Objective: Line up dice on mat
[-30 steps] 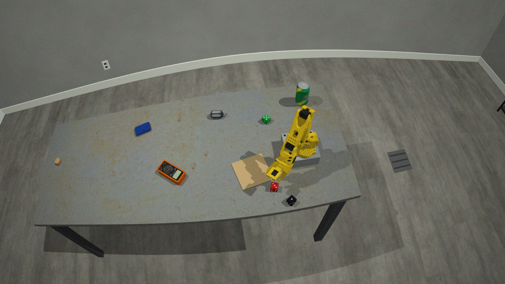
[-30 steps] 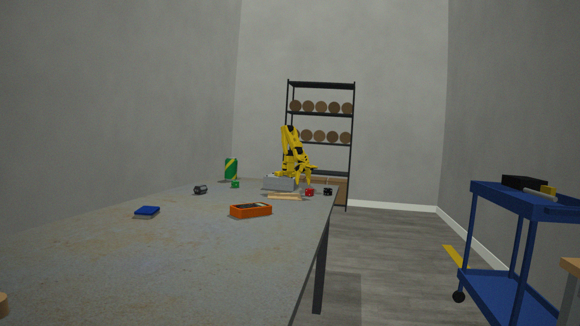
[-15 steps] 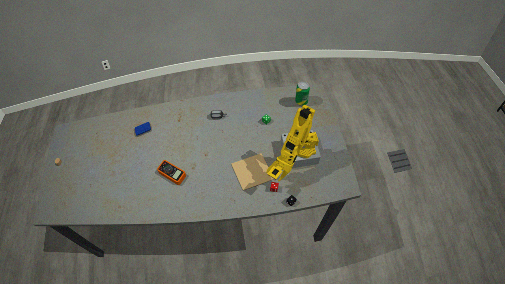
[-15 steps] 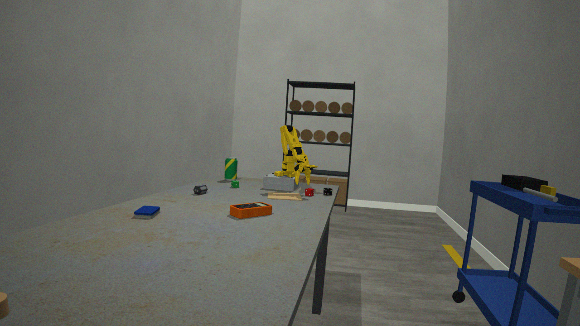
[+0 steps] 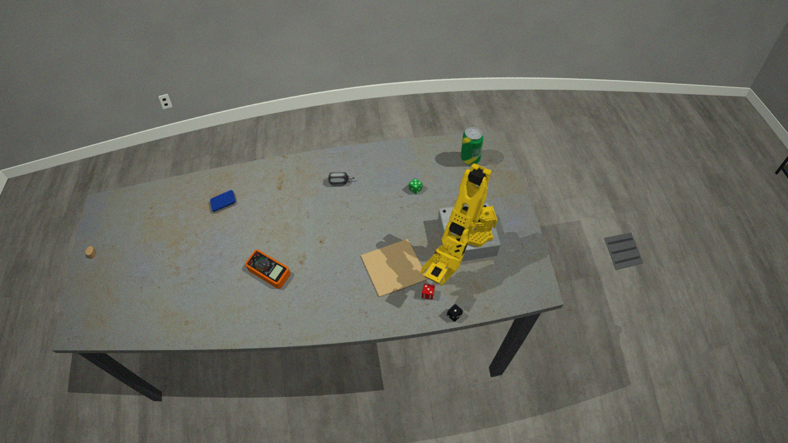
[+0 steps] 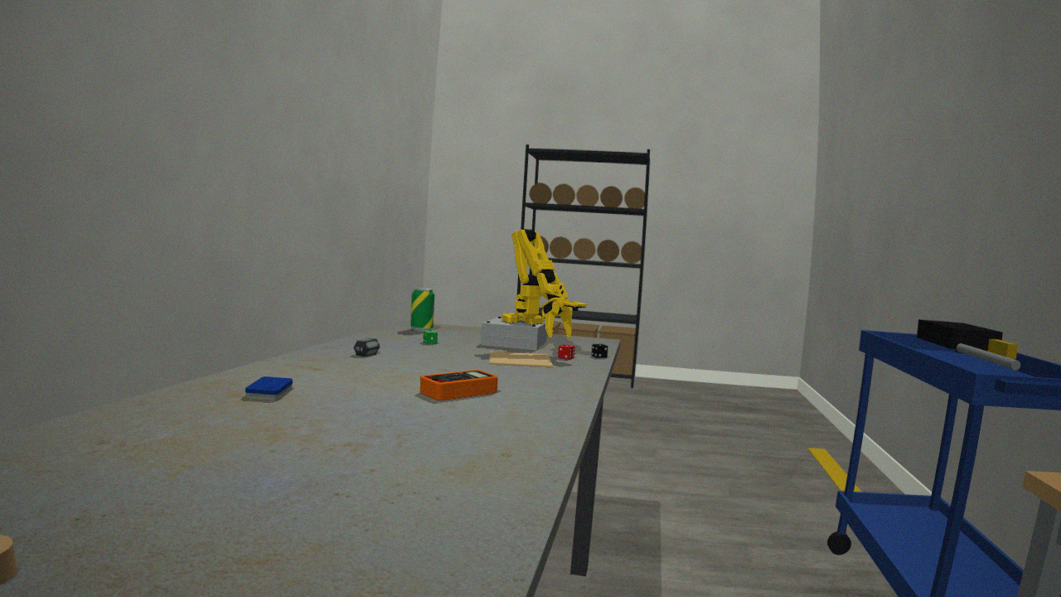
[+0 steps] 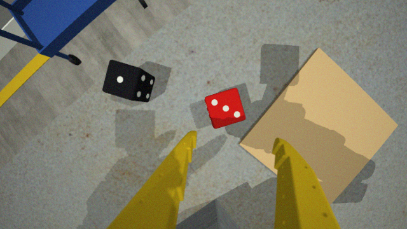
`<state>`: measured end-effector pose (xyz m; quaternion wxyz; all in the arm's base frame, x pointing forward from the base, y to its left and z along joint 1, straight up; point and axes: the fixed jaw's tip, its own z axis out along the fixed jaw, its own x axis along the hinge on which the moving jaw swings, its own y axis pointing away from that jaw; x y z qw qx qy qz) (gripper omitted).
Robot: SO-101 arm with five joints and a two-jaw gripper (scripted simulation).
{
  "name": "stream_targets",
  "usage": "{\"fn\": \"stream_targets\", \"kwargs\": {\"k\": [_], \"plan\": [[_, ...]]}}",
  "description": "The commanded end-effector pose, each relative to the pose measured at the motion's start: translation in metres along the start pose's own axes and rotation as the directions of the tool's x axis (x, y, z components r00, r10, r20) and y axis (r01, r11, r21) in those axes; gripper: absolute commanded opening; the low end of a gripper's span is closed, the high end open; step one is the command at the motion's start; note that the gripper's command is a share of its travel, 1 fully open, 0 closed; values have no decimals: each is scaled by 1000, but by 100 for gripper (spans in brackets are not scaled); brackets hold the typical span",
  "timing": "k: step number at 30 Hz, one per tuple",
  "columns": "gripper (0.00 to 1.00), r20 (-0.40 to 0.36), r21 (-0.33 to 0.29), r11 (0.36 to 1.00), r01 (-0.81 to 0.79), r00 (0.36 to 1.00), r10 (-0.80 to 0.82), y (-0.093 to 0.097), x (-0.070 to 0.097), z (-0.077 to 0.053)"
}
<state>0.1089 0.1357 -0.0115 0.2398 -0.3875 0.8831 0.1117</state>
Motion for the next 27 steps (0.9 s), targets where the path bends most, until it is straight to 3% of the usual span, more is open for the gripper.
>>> {"fn": "stream_targets", "kwargs": {"k": [1,13,27], "plan": [[35,4,-49,996,70,998,-70,16,3,-1],[35,20,-155,957,247,969,-247,52,11,-6],[35,21,-167,949,267,963,-267,56,10,-6]]}}
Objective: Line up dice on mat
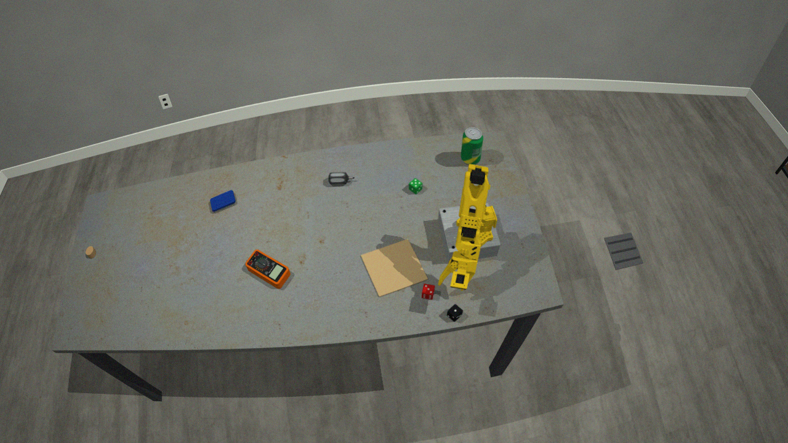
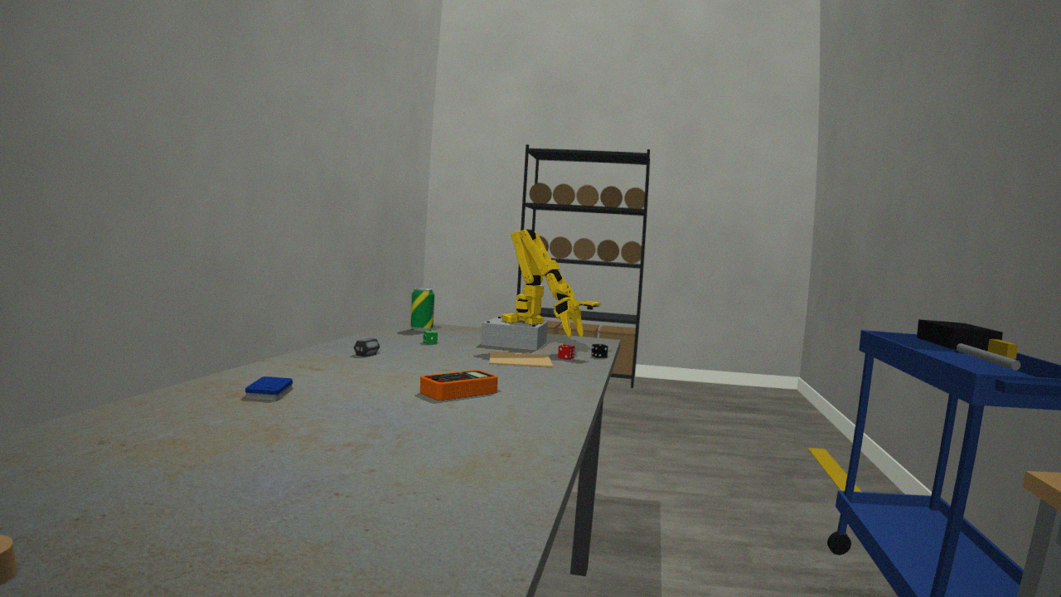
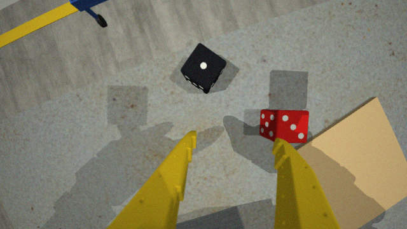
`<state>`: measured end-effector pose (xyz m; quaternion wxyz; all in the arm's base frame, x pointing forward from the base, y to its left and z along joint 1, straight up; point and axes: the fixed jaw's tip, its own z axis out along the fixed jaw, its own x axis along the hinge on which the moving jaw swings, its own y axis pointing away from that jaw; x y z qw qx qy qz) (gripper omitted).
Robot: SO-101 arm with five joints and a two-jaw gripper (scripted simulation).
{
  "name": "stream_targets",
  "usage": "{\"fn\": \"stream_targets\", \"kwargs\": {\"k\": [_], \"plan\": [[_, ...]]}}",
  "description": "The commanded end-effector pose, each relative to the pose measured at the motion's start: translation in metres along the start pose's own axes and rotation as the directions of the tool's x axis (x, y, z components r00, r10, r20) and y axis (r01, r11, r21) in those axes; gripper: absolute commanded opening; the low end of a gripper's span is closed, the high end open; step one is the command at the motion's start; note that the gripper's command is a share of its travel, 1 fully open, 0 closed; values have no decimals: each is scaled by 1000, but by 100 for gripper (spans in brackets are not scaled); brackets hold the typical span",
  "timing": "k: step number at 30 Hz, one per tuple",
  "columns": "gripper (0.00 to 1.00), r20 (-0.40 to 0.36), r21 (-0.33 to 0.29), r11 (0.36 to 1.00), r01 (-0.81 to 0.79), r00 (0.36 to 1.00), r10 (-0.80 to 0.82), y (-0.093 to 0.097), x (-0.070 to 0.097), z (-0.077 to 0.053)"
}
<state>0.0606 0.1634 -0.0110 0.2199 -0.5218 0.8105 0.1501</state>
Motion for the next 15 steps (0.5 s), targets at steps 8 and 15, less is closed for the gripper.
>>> {"fn": "stream_targets", "kwargs": {"k": [8,15], "plan": [[35,-15,-5,1000,2,1000,-2,2,-15,7],[35,-26,-5,1000,5,1000,-5,3,-25,14]]}}
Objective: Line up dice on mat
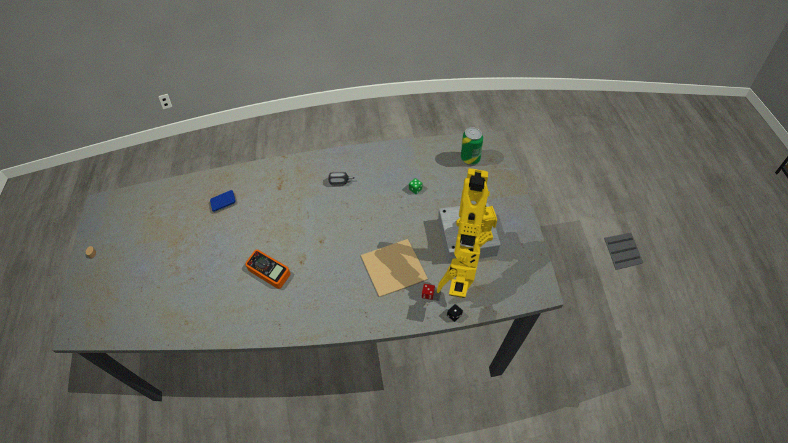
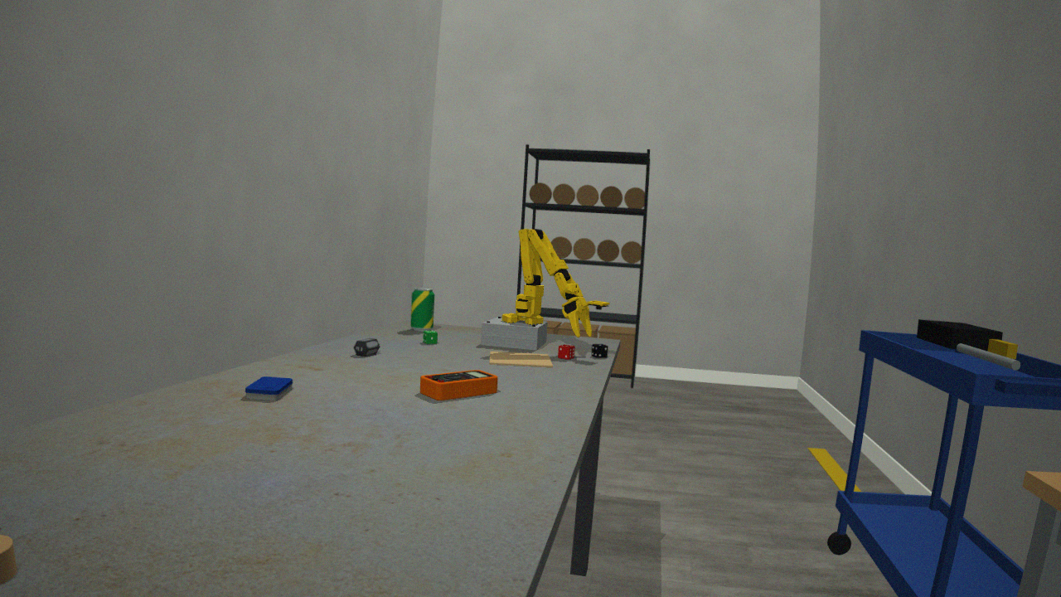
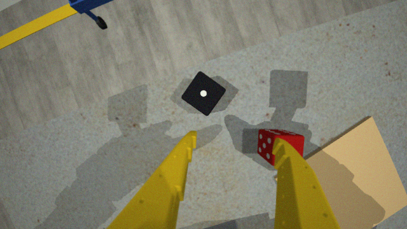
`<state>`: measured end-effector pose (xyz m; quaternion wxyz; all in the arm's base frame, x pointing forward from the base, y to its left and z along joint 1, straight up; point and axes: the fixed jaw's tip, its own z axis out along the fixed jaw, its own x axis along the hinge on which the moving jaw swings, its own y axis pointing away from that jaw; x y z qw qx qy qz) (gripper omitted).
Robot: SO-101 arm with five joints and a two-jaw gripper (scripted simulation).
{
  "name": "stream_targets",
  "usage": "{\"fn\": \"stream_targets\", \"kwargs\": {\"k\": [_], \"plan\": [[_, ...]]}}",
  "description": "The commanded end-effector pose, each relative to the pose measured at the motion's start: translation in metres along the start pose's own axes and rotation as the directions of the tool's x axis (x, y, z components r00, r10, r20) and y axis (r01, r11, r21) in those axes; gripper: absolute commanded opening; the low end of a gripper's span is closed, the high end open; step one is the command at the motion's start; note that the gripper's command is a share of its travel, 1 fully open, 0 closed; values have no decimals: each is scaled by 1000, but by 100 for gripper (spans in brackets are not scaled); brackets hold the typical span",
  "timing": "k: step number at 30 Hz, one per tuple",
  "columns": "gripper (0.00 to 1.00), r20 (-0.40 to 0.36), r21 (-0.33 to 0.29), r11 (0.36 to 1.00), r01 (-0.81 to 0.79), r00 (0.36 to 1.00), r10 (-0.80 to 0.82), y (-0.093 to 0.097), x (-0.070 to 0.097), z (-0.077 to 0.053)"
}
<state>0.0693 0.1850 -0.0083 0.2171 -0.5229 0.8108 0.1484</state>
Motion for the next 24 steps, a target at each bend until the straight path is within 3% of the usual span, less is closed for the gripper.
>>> {"fn": "stream_targets", "kwargs": {"k": [1,24], "plan": [[35,-21,-5,1000,4,1000,-4,2,-6,6],[35,-29,-5,1000,5,1000,-5,3,-12,12]]}}
